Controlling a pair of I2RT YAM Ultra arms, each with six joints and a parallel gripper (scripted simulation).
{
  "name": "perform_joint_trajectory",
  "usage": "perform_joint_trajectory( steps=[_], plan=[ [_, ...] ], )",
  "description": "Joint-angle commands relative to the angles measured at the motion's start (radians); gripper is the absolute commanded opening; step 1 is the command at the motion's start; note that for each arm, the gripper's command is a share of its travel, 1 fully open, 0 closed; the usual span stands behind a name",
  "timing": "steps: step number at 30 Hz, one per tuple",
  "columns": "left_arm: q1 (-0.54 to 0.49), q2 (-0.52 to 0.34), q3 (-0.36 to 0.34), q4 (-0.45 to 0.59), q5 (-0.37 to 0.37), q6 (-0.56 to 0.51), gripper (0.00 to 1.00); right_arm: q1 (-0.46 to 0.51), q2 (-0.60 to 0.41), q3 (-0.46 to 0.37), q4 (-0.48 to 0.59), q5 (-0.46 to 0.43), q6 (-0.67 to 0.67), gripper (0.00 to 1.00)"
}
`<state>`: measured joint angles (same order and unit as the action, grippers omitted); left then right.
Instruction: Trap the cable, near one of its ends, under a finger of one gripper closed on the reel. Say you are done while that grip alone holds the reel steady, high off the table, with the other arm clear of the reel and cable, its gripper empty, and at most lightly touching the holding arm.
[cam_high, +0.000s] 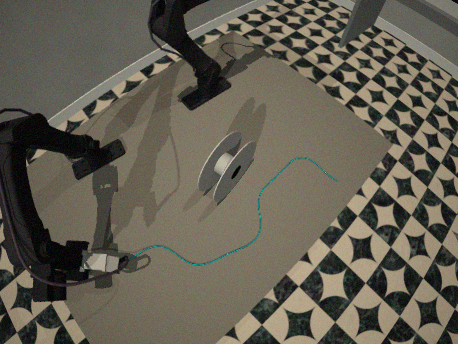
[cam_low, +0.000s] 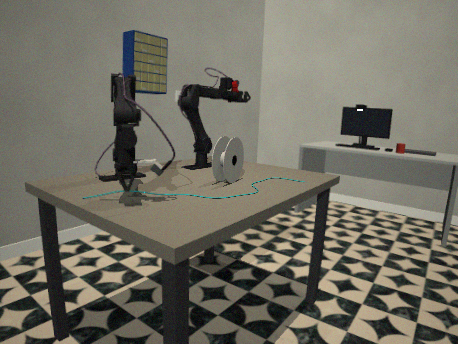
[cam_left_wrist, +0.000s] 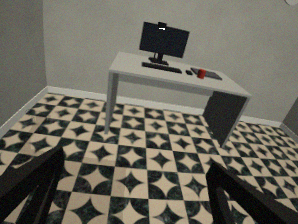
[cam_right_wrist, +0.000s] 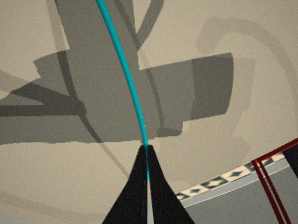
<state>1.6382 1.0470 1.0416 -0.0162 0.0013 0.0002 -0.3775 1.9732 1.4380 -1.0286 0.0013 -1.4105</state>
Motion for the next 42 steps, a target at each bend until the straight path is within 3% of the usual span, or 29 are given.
perform_joint_trajectory(
  steps=[1,12,42],
  plan=[
    [-0.006,0.012,0.006,0.029,-0.007,-0.001,1.0,0.014,-0.033,0.031,-0.045,-0.006,0.008,0.0],
    [-0.006,0.012,0.006,0.029,-0.007,-0.001,1.0,0.004,0.003,-0.007,-0.016,-0.006,0.005,0.0],
    [-0.006,0.012,0.006,0.029,-0.007,-0.001,1.0,-0.012,0.014,0.037,-0.03,-0.006,-0.007,0.0]
  ],
)
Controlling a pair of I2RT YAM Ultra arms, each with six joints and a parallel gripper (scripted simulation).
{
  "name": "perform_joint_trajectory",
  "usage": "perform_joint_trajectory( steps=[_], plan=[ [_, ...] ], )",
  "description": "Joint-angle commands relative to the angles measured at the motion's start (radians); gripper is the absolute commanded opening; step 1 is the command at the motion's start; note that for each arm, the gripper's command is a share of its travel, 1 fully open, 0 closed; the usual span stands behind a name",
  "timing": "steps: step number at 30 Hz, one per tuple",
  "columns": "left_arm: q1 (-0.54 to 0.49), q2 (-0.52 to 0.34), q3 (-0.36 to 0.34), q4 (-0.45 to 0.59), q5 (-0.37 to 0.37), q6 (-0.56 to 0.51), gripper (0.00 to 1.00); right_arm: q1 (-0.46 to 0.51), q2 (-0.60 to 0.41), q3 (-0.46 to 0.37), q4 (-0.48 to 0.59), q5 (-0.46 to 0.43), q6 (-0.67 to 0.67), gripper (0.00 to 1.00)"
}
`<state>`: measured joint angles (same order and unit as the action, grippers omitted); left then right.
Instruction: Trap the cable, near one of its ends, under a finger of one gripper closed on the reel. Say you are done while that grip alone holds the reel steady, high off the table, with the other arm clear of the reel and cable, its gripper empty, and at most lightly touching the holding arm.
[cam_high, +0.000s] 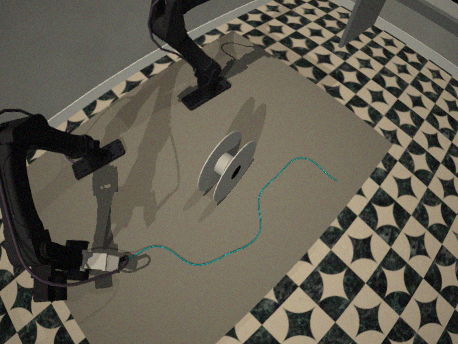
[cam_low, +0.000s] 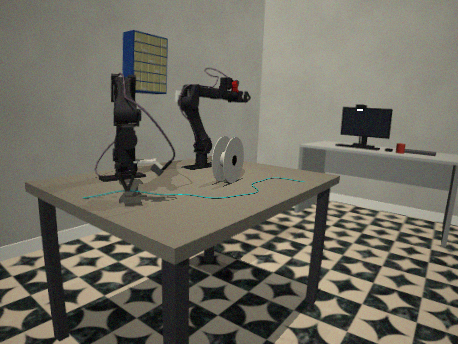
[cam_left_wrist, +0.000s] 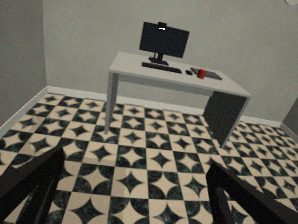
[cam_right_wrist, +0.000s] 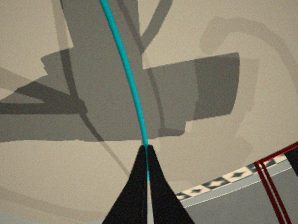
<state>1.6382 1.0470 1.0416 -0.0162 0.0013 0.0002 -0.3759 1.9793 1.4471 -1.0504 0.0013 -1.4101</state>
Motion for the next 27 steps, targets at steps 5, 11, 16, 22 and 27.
perform_joint_trajectory(
  steps=[5,11,16,22,27],
  plan=[
    [-0.006,0.012,0.006,0.029,-0.007,-0.001,1.0,-0.011,0.005,0.039,-0.014,-0.008,-0.003,0.0],
    [-0.006,0.012,0.006,0.029,-0.007,-0.001,1.0,-0.018,0.0,0.037,-0.023,-0.018,0.023,0.0],
    [-0.006,0.012,0.006,0.029,-0.007,-0.001,1.0,-0.024,-0.019,0.052,-0.047,-0.036,0.062,0.0],
    [-0.006,0.012,0.006,0.029,-0.007,-0.001,1.0,-0.044,-0.04,0.098,-0.112,-0.087,0.167,0.0],
    [-0.006,0.012,0.006,0.029,-0.007,-0.001,1.0,-0.072,-0.054,0.146,-0.18,-0.152,0.302,0.0]
  ],
)
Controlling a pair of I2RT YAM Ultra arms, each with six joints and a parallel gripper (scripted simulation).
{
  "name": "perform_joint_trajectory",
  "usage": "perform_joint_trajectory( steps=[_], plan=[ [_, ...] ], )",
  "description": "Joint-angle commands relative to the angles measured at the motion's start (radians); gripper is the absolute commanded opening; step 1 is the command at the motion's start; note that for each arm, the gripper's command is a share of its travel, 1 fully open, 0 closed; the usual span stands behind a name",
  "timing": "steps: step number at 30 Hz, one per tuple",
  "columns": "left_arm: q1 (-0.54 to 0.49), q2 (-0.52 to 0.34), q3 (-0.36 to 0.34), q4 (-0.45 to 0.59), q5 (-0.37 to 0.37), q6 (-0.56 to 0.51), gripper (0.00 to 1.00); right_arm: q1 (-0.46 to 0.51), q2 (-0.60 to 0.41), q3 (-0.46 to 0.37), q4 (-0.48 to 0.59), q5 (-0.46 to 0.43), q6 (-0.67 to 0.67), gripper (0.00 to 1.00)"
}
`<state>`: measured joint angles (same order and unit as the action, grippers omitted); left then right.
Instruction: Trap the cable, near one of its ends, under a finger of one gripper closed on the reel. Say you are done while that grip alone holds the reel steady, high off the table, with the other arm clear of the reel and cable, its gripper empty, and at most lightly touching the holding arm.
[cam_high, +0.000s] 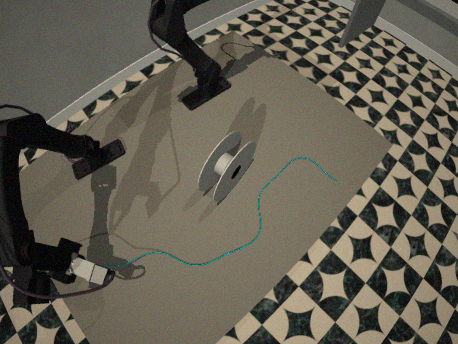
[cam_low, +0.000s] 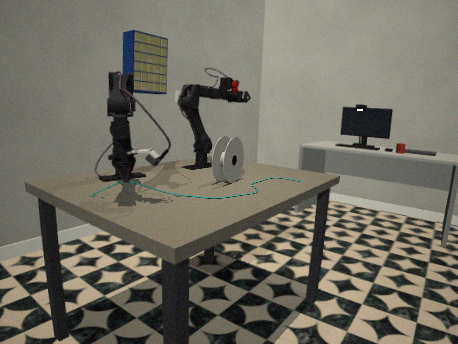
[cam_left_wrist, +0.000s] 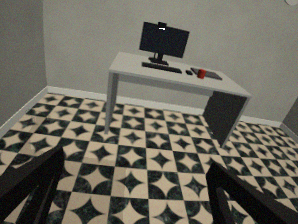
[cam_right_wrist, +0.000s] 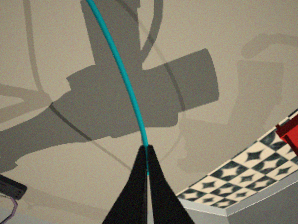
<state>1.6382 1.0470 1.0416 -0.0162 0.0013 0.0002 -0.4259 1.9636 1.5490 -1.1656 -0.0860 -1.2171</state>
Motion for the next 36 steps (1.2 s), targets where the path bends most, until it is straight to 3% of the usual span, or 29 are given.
perform_joint_trajectory(
  steps=[1,7,17,19,21,34,36],
  plan=[
    [-0.006,0.012,0.006,0.029,-0.007,-0.001,1.0,-0.022,-0.038,0.044,-0.064,-0.065,0.109,0.0],
    [-0.006,0.012,0.006,0.029,-0.007,-0.001,1.0,-0.058,-0.057,0.085,-0.126,-0.15,0.283,0.0],
    [-0.006,0.012,0.006,0.029,-0.007,-0.001,1.0,-0.134,-0.115,0.164,-0.232,-0.327,0.69,0.0],
    [-0.006,0.012,0.006,0.029,-0.007,-0.001,1.0,-0.134,-0.115,0.164,-0.232,-0.327,0.69,0.0],
    [-0.006,0.012,0.006,0.029,-0.007,-0.001,1.0,-0.154,-0.128,0.13,-0.217,-0.375,0.821,0.0],
    [-0.006,0.012,0.006,0.029,-0.007,-0.001,1.0,-0.214,-0.254,0.151,-0.184,-0.52,1.419,0.0],
    [-0.006,0.012,0.006,0.029,-0.007,-0.001,1.0,-0.214,-0.254,0.151,-0.184,-0.52,1.419,0.0]
  ],
)
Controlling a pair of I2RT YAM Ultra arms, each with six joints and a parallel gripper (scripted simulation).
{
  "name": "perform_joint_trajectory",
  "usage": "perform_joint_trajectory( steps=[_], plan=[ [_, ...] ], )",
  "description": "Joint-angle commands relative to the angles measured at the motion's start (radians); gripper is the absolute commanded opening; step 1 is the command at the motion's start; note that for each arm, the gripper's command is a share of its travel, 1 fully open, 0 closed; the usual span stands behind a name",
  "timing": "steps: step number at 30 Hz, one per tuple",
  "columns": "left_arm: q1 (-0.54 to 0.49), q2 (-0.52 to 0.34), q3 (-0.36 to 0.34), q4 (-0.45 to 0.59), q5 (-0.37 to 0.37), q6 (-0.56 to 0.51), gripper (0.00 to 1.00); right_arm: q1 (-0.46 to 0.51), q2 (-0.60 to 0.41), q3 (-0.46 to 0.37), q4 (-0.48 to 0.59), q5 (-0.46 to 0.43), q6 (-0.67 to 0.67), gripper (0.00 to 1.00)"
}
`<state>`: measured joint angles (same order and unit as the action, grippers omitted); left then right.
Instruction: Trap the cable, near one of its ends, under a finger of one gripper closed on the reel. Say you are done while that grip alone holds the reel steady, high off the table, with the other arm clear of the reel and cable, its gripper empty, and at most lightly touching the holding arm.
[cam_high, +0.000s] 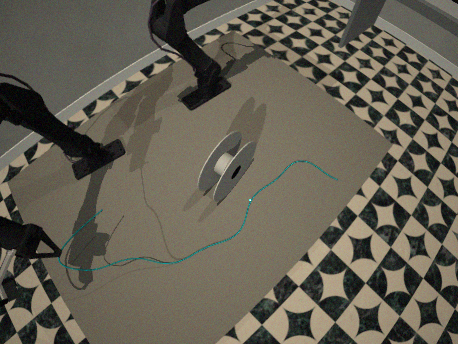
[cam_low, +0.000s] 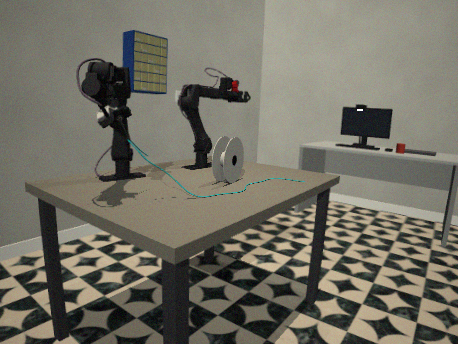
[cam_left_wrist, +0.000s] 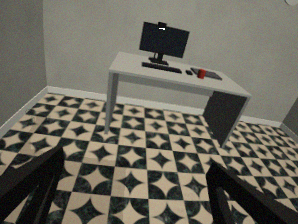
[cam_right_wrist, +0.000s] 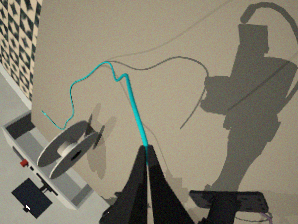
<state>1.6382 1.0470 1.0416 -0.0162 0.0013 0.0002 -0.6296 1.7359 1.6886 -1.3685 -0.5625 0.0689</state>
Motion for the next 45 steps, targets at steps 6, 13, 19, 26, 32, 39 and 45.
perform_joint_trajectory(
  steps=[6,13,19,26,32,39,45],
  plan=[
    [-0.006,0.012,0.006,0.029,-0.007,-0.001,1.0,-0.022,-0.092,-0.044,0.118,-0.04,0.397,0.0],
    [-0.006,0.012,0.006,0.029,-0.007,-0.001,1.0,-0.031,-0.148,-0.107,0.198,-0.019,0.562,0.0],
    [-0.006,0.012,0.006,0.029,-0.007,-0.001,1.0,-0.022,-0.168,-0.134,0.229,-0.011,0.606,0.0],
    [-0.006,0.012,0.006,0.029,-0.007,-0.001,1.0,-0.024,-0.186,-0.161,0.249,-0.015,0.616,0.0],
    [-0.006,0.012,0.006,0.029,-0.007,-0.001,1.0,-0.028,-0.196,-0.176,0.257,-0.016,0.609,0.0],
    [-0.006,0.012,0.006,0.029,-0.007,-0.001,1.0,-0.015,-0.206,-0.194,0.26,-0.013,0.619,0.0],
    [-0.006,0.012,0.006,0.029,-0.007,-0.001,1.0,0.027,-0.219,-0.212,0.285,0.005,0.656,0.0]
  ],
)
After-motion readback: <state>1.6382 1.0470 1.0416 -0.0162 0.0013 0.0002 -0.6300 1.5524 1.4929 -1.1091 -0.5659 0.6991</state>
